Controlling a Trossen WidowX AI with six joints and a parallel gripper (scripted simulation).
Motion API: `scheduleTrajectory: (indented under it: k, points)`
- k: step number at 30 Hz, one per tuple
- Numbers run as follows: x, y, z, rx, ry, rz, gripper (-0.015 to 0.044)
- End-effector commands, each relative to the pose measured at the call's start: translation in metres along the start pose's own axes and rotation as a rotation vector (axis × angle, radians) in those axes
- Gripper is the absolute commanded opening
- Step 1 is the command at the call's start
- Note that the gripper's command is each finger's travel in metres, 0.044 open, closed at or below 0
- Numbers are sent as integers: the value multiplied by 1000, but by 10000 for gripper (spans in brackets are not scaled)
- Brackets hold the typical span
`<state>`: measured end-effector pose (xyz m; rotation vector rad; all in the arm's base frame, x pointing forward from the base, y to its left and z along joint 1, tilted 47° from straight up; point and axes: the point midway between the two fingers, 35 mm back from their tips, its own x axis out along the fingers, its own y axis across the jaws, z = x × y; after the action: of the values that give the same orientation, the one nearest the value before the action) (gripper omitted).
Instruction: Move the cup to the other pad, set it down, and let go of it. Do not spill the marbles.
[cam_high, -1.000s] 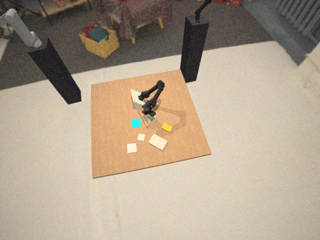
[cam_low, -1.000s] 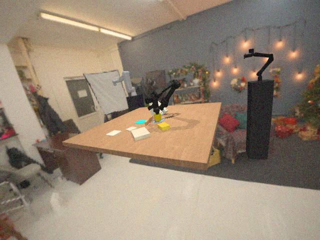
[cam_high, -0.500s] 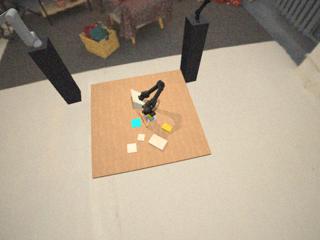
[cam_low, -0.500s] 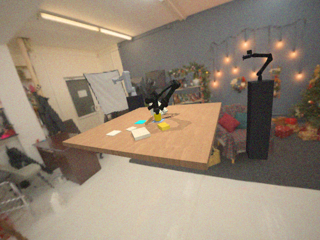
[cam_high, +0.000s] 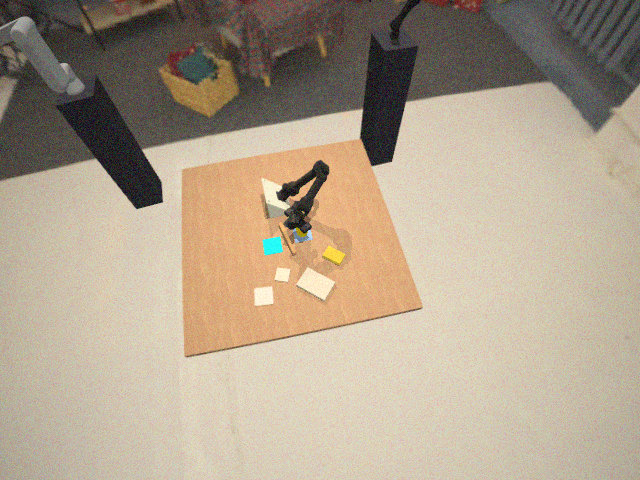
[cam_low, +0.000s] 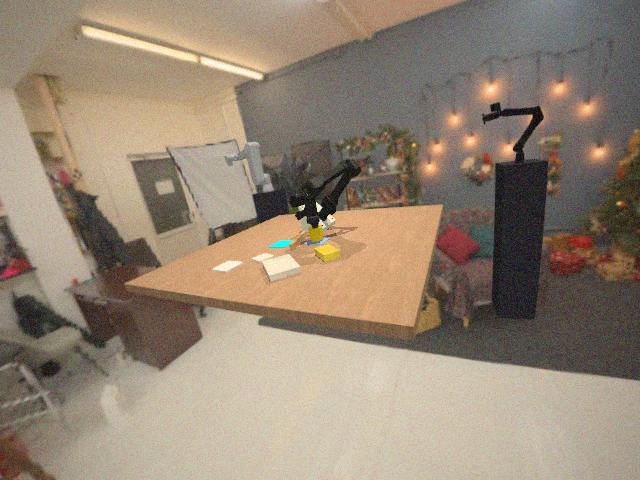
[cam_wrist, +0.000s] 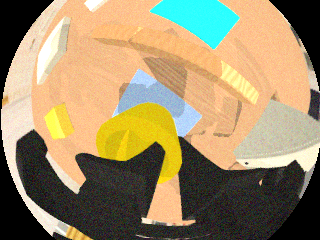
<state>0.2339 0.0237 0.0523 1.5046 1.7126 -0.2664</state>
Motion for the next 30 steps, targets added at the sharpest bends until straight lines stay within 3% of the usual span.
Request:
scheduleTrajectory:
  k: [1, 15, 30]
  points:
    - [-11, 1, 2, -2, -9, 2, 0]
    - [-53, 0, 1, 0, -6, 5, 0]
    - [-51, 0, 0, 4, -1, 6, 0]
